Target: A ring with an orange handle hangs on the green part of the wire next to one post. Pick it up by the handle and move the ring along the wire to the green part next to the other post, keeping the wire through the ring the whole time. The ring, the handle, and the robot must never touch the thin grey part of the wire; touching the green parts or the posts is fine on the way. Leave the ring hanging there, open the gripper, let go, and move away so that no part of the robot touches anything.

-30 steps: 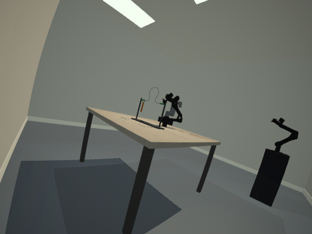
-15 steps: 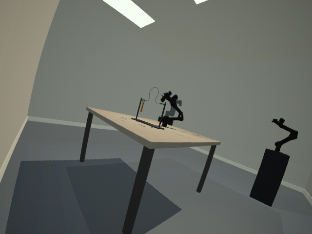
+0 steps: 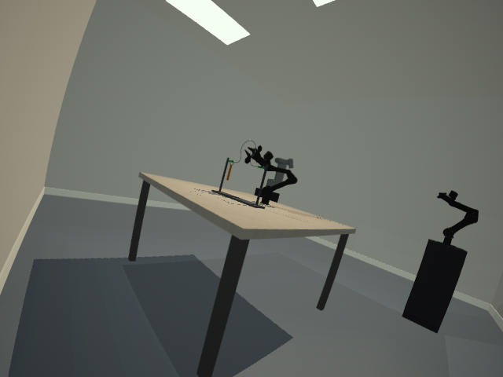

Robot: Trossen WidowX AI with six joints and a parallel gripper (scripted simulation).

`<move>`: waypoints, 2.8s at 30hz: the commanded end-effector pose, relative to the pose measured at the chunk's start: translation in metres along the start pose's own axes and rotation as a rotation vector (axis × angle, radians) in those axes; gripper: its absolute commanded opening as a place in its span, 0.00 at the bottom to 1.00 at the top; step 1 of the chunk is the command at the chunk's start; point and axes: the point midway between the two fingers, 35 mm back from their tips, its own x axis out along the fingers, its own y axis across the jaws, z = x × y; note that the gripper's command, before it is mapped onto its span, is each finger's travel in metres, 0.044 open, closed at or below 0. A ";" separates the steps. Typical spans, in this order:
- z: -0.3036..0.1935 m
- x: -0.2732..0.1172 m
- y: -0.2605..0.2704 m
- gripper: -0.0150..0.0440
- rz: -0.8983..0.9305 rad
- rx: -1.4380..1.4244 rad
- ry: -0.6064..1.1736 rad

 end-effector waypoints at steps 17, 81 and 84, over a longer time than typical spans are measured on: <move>-0.015 0.007 0.190 0.53 0.508 0.379 -0.343; 0.009 -0.081 0.279 0.53 1.233 1.259 -0.298; 0.013 -0.079 0.281 0.53 1.233 1.259 -0.298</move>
